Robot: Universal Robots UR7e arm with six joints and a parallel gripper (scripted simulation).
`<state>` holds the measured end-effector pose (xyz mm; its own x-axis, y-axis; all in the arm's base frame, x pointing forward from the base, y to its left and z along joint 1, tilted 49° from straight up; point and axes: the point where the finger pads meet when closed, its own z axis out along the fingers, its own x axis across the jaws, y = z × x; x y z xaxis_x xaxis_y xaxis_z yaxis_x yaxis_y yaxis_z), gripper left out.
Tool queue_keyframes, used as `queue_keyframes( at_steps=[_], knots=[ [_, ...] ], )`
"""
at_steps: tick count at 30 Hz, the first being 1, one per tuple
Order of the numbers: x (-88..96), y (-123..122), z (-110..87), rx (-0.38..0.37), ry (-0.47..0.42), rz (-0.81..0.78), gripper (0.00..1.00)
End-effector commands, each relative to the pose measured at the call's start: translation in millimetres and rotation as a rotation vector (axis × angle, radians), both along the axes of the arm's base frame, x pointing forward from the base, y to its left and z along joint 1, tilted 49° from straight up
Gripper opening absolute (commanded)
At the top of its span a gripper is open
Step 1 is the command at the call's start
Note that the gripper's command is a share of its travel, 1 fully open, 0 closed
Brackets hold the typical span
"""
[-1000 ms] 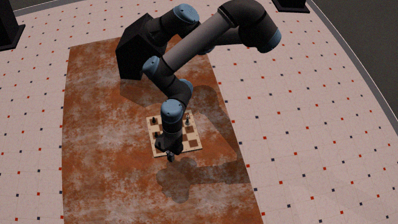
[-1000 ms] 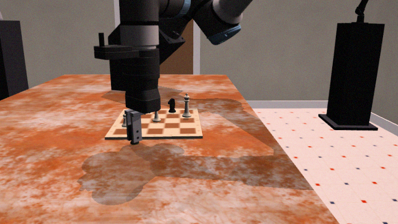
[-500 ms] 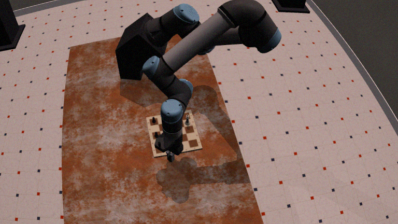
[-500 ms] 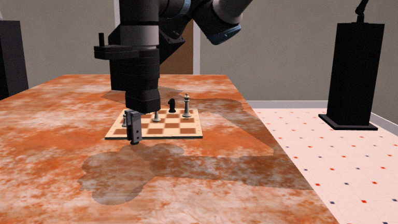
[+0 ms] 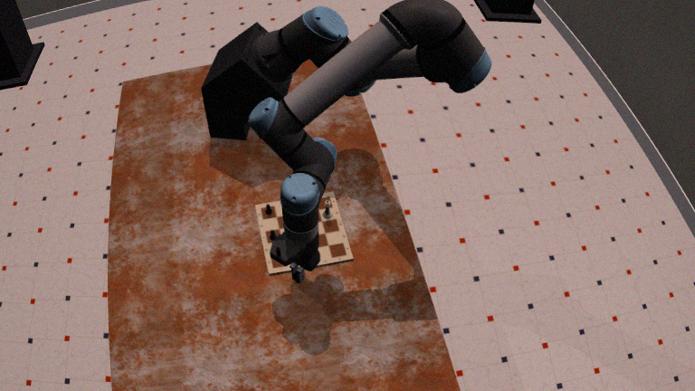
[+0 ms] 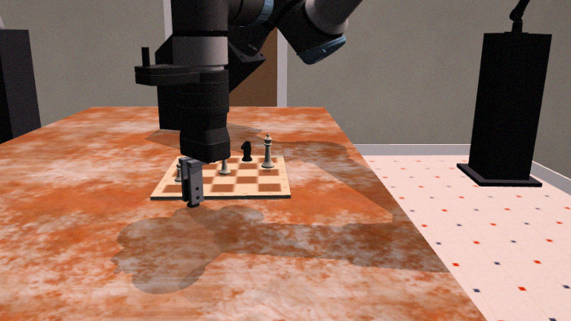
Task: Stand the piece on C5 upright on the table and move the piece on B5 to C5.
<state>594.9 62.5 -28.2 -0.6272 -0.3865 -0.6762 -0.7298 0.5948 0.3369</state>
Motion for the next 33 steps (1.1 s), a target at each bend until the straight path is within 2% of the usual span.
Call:
queue_keyframes(
  at_steps=[1, 33],
  knots=[
    [0.5, -0.1, 0.0, 0.0, -0.001, -0.001, 0.0],
    [1.2, 1.9, -1.9, 0.0, -0.001, -0.001, 0.0]
  ],
)
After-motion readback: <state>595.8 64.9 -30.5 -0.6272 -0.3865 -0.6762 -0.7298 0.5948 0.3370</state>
